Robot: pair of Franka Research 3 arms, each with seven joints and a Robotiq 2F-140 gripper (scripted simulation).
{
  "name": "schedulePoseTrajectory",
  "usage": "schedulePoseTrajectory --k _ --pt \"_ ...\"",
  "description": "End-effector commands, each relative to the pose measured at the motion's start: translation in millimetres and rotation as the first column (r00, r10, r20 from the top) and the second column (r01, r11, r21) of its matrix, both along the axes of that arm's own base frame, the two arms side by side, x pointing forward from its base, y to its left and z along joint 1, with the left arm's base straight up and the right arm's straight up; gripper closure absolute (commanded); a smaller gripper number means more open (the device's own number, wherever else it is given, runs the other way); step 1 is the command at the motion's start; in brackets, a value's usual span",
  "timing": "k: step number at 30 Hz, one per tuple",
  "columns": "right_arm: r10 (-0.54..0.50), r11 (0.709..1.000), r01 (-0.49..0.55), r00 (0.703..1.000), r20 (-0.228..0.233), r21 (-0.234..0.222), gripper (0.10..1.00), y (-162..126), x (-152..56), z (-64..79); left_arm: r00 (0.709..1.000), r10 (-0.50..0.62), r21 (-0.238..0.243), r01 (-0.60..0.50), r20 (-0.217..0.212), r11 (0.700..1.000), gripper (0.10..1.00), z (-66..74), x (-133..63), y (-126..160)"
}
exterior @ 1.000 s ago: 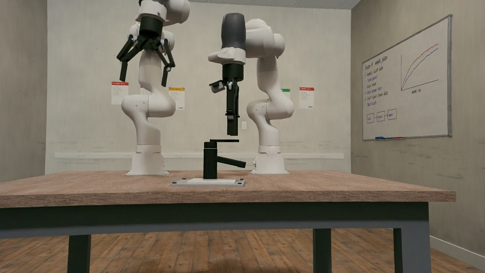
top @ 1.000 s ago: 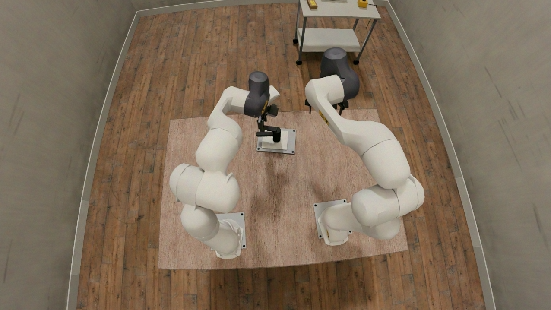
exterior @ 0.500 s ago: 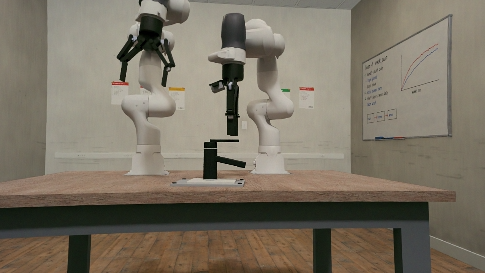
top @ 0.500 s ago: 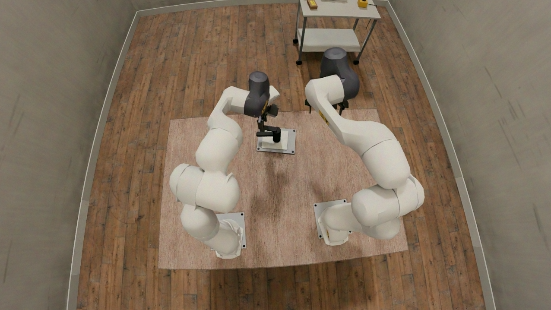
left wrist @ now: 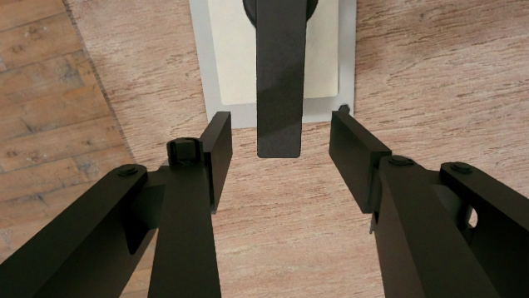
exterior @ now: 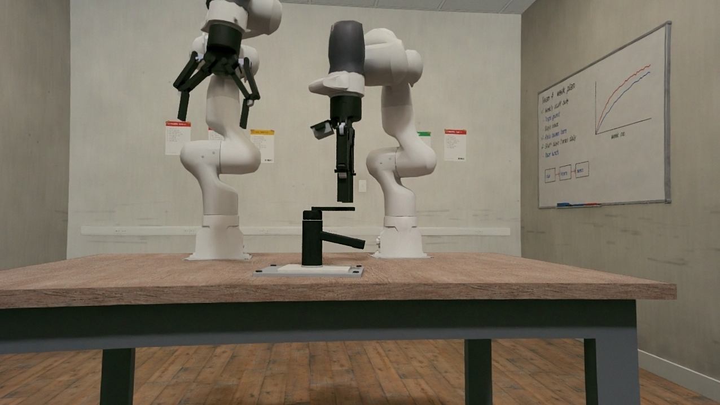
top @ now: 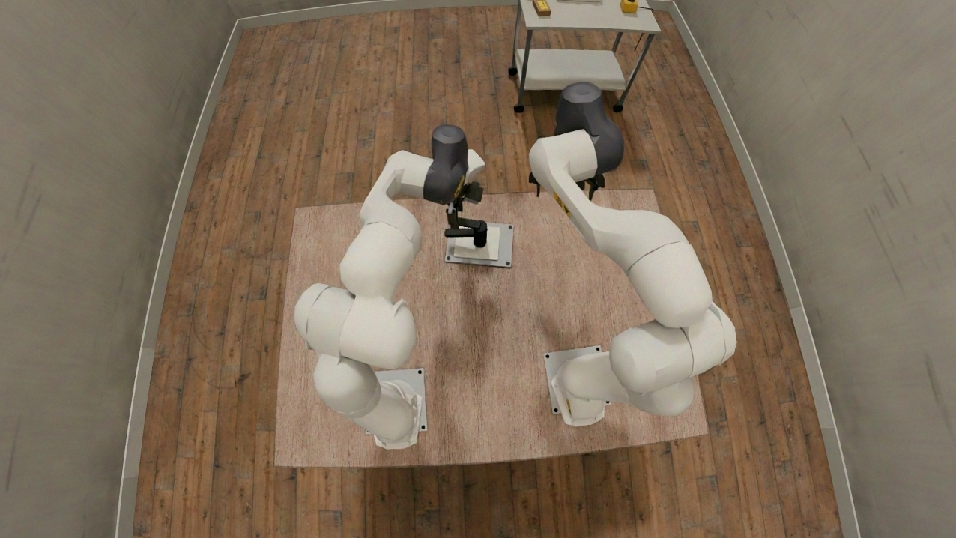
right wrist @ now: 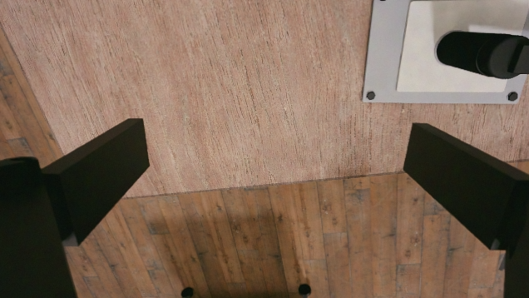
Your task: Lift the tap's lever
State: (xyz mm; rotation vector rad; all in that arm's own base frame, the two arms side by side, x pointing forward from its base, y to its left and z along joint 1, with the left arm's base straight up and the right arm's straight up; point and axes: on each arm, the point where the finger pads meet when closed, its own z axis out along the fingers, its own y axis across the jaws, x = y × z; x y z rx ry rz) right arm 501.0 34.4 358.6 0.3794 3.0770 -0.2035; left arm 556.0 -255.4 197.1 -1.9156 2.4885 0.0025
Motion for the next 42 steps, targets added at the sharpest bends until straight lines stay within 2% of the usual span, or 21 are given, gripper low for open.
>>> schedulePoseTrajectory --k 1,8,22,42 --pt "0.0 1.0 0.0 1.0 0.0 0.0 0.098 0 0 0.1 1.0 -0.003 -0.002 0.003 0.0 1.0 0.644 -4.2 0.2 -1" --pt "0.0 1.0 0.0 1.0 0.0 0.0 0.098 0 0 0.1 1.0 -0.003 -0.002 0.003 0.0 1.0 0.644 -9.6 0.2 -1" --pt "0.0 1.0 0.0 1.0 0.0 0.0 0.098 0 0 0.1 1.0 -0.003 -0.002 0.003 0.0 1.0 0.644 -29.9 0.2 -1" --pt "0.0 1.0 0.0 1.0 0.0 0.0 0.098 0 0 0.1 1.0 -0.003 -0.002 0.003 0.0 1.0 0.644 -45.7 0.2 -1"
